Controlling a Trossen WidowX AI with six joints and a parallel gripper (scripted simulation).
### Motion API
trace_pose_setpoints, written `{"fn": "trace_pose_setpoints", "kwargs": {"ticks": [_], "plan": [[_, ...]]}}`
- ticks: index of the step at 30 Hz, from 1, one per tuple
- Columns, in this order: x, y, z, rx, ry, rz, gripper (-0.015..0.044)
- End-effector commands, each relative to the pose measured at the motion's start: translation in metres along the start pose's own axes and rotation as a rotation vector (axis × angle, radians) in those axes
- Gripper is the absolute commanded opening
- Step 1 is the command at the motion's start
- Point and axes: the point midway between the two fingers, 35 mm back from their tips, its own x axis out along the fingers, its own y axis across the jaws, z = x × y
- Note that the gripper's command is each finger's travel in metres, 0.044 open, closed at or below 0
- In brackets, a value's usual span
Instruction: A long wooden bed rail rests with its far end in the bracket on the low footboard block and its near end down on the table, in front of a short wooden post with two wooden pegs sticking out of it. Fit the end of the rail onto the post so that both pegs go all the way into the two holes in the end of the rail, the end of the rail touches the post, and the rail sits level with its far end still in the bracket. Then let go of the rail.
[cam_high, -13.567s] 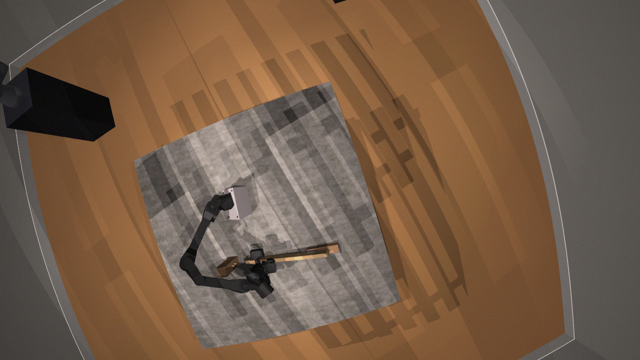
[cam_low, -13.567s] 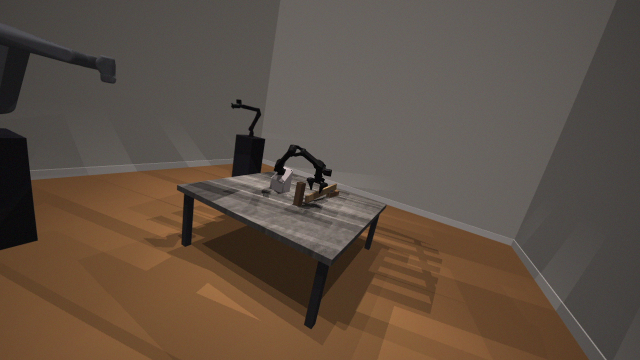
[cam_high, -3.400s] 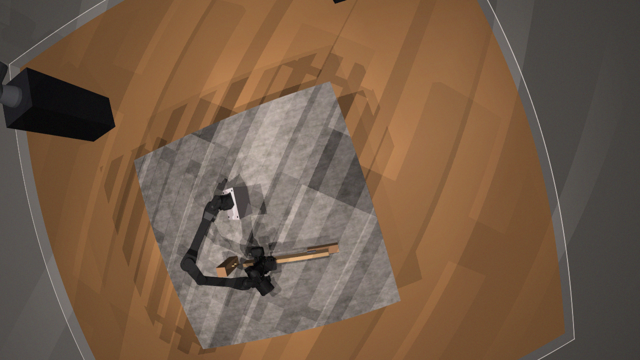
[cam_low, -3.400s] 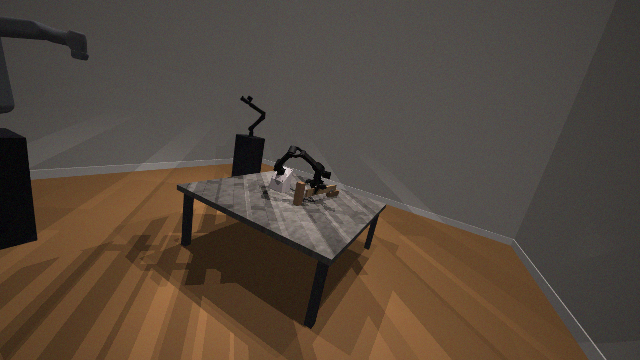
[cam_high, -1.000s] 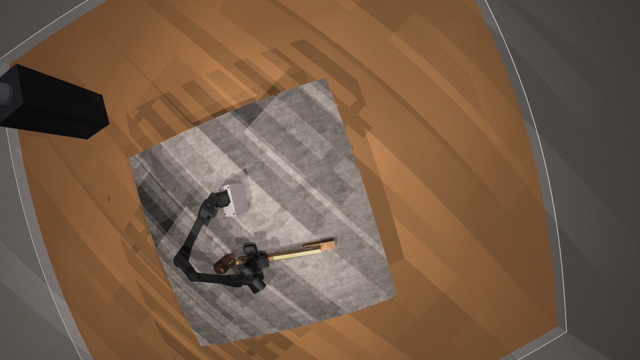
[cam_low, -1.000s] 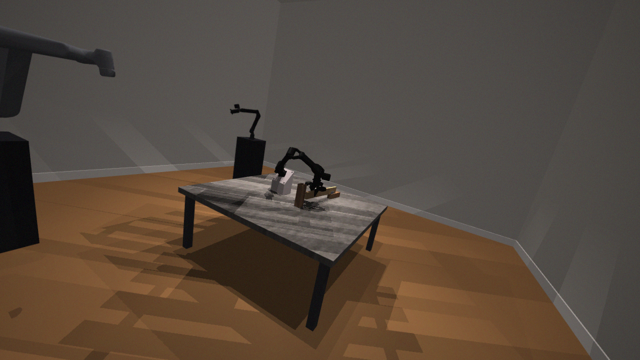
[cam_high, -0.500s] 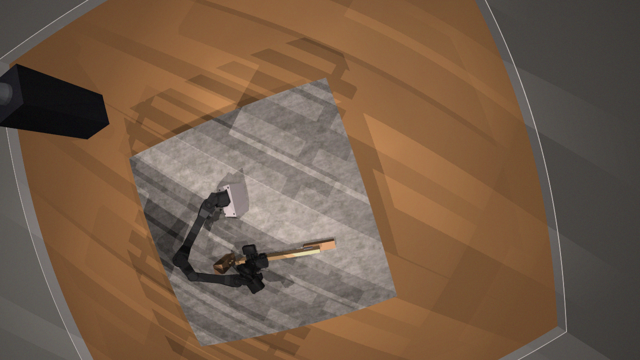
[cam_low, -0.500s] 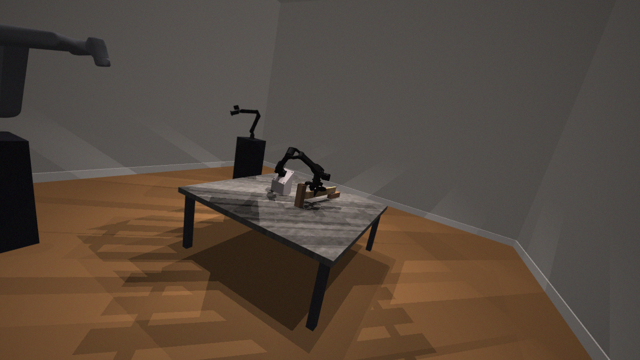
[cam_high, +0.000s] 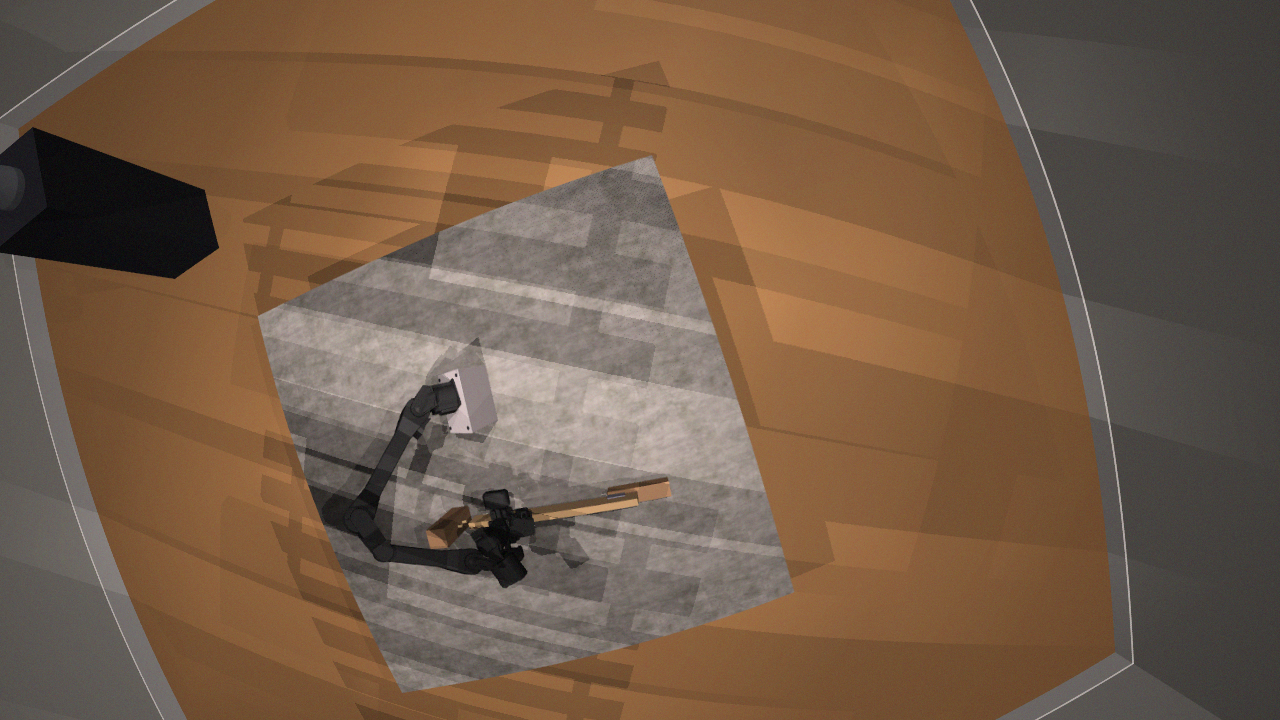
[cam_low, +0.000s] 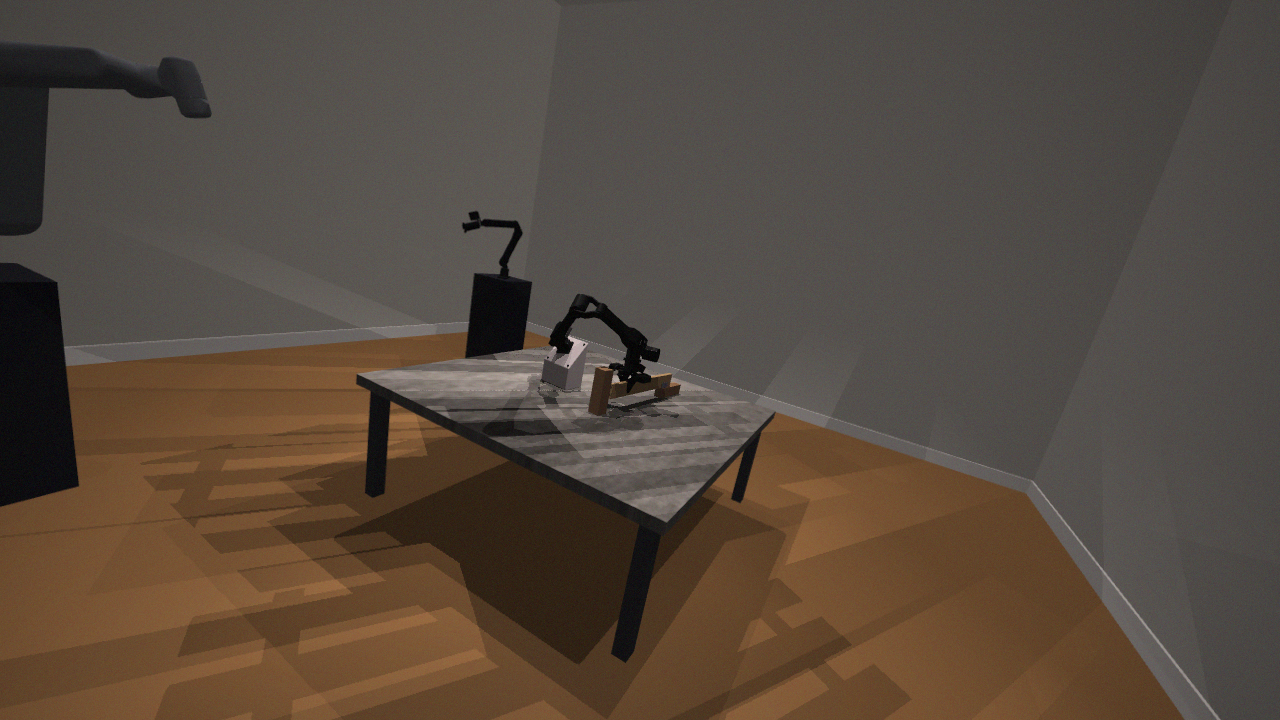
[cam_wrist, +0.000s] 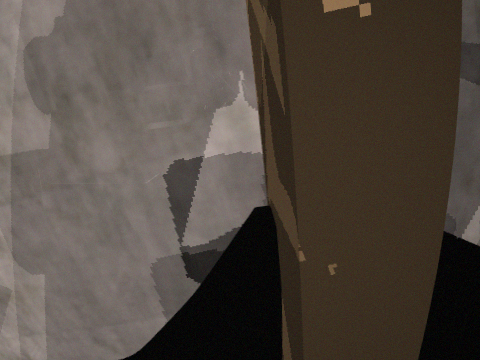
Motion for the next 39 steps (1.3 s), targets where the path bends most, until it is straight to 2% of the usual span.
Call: {"fn": "trace_pose_setpoints", "kwargs": {"ticks": [1,39], "plan": [[-0.002,-0.001,-0.002,-0.002,-0.001,-0.006,0.0000],[-0.002,-0.001,-0.015,-0.002,-0.001,-0.005,0.0000]]}}
